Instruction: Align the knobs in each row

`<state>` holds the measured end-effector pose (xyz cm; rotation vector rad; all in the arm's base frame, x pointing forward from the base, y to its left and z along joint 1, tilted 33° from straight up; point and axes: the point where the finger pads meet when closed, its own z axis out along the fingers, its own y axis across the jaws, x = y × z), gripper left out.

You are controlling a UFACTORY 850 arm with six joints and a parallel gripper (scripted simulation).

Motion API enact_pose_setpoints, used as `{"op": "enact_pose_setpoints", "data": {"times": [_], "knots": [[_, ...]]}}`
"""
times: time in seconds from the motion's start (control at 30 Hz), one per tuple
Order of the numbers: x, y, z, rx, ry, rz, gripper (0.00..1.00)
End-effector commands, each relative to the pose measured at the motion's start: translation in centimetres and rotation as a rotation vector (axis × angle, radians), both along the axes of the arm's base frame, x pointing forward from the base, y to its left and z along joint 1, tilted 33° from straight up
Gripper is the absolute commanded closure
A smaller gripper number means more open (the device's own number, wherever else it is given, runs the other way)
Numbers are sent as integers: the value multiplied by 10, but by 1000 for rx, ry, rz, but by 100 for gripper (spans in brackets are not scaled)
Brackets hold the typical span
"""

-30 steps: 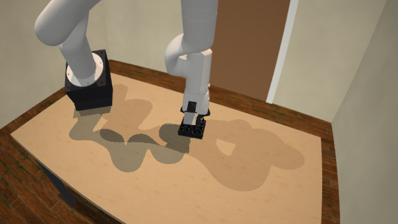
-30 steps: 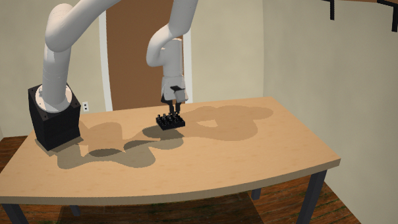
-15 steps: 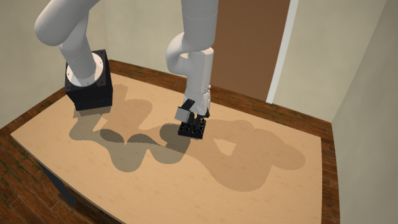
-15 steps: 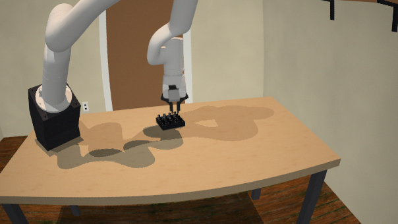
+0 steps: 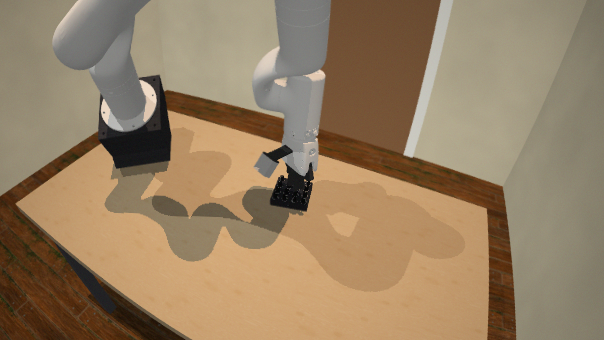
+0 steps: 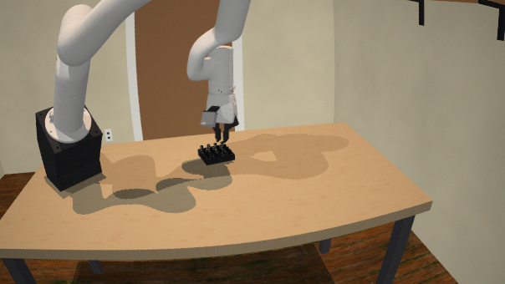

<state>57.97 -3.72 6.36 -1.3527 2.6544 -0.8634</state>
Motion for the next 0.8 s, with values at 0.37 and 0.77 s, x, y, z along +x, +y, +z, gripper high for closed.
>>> {"op": "enact_pose_setpoints", "data": {"times": [0.37, 0.77], "knots": [[-1, 3, 5, 114, -206, -333, 81], [-2, 5, 9, 222, -377, -650, 81]]}}
